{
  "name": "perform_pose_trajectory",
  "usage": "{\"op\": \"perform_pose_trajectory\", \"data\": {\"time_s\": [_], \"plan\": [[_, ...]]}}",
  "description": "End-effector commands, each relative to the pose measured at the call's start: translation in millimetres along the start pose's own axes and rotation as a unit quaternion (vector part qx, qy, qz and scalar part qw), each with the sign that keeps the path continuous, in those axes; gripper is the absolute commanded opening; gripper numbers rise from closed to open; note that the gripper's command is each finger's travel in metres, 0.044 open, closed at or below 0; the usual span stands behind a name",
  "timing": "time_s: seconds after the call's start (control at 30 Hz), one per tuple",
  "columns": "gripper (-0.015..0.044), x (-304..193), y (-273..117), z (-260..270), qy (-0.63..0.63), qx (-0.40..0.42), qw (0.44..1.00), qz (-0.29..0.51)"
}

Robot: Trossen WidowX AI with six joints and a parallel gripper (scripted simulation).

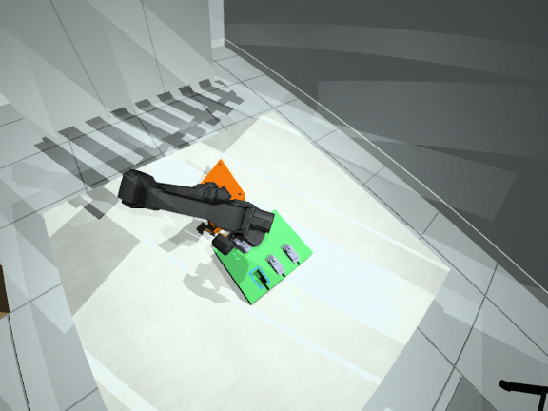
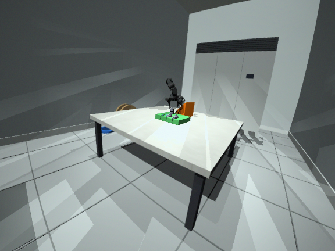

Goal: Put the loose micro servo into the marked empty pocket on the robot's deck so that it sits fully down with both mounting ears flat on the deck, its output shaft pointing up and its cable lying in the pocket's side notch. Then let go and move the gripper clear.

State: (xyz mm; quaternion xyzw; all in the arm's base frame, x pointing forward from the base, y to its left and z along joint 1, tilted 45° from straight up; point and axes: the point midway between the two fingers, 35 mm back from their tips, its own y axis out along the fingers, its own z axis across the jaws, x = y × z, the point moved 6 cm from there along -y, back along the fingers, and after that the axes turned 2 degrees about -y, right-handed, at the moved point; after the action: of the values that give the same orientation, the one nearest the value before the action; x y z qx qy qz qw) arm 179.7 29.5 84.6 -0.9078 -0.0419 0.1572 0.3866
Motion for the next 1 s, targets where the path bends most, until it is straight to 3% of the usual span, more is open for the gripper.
{"op": "perform_pose_trajectory", "data": {"time_s": [0.0,0.53,0.93,0.97], "plan": [[0.044,-0.5,7.7,-0.6,-0.002,-0.003,1.0,-0.001],[0.044,-0.5,27.5,-0.8,-0.002,-0.003,1.0,-0.001],[0.0125,-0.5,27.5,-0.8,-0.002,-0.003,1.0,-0.001],[0.0118,-0.5,27.5,-0.8,-0.002,-0.003,1.0,-0.001]]}}
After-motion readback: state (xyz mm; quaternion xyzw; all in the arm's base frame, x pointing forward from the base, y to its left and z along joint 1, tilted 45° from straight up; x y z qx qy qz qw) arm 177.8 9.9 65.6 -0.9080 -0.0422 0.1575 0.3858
